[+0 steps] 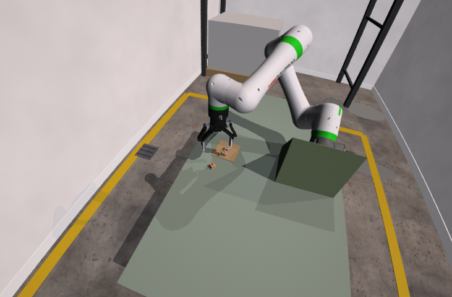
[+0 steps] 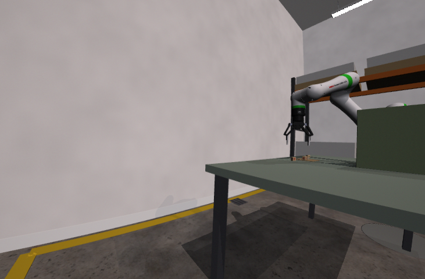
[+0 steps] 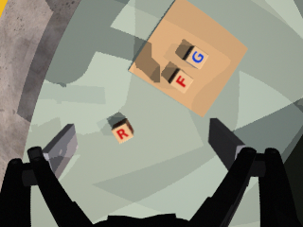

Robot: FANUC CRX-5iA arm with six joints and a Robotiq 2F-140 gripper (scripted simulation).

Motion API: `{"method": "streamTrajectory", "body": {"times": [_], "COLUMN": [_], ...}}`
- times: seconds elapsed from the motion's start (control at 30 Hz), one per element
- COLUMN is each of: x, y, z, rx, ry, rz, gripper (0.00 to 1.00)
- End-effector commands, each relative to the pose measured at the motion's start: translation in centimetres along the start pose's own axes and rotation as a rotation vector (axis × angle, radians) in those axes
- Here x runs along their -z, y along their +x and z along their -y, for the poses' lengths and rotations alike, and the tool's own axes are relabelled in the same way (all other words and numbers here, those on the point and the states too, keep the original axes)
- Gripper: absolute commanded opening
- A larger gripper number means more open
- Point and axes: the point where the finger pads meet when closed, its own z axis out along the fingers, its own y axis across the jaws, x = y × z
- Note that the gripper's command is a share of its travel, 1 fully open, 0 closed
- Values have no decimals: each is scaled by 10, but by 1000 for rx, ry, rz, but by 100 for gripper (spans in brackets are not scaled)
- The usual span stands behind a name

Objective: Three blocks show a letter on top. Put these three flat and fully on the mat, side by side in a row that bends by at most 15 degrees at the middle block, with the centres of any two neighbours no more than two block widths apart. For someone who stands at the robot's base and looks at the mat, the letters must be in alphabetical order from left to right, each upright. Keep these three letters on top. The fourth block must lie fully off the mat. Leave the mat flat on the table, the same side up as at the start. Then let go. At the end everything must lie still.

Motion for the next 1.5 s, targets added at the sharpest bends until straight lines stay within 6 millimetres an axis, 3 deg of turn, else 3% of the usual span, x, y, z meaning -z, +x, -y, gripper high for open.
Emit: {"method": "streamTrajectory", "body": {"times": [0.0, 1.2, 1.47], "x": [0, -6, -6], "y": [-4, -33, -36], "z": [4, 27, 30], "rx": [-139, -997, -1096], "ry": [3, 6, 6], "rz": [-7, -6, -6], "gripper": [100, 100, 100]}}
